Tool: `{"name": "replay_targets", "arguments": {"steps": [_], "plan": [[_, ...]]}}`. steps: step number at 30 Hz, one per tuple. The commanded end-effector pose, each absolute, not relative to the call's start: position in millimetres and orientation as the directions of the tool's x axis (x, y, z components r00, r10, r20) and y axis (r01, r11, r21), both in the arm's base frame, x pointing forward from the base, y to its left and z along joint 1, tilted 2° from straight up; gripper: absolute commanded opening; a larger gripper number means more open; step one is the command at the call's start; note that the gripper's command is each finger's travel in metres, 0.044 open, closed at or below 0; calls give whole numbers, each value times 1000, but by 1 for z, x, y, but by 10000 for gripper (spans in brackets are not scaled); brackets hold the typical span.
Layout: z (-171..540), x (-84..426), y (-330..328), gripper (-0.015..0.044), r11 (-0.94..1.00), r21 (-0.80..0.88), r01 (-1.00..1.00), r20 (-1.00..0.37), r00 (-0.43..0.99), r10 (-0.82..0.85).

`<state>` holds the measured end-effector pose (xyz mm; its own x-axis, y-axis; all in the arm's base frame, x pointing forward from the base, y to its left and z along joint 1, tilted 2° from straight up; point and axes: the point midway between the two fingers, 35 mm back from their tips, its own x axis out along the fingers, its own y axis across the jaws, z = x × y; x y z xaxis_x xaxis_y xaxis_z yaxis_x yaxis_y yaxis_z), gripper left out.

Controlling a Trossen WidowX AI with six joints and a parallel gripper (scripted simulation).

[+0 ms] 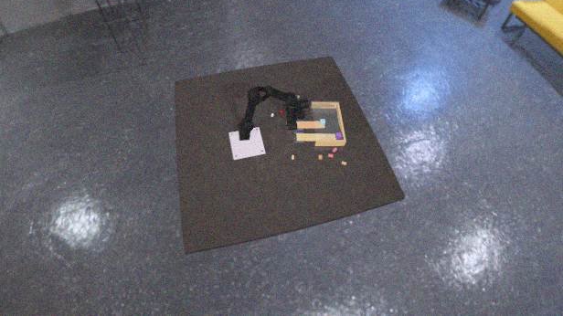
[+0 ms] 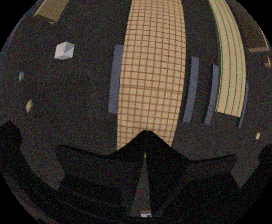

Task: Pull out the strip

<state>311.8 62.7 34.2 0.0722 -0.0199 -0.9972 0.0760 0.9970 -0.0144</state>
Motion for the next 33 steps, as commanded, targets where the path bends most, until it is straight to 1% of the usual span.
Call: {"name": "replay_targets", "arguments": {"steps": [1, 33], "plan": [[27, 298, 63, 0, 997, -20, 78, -999, 40, -23], [24, 253, 68, 0, 997, -20, 78, -999, 37, -23]]}}
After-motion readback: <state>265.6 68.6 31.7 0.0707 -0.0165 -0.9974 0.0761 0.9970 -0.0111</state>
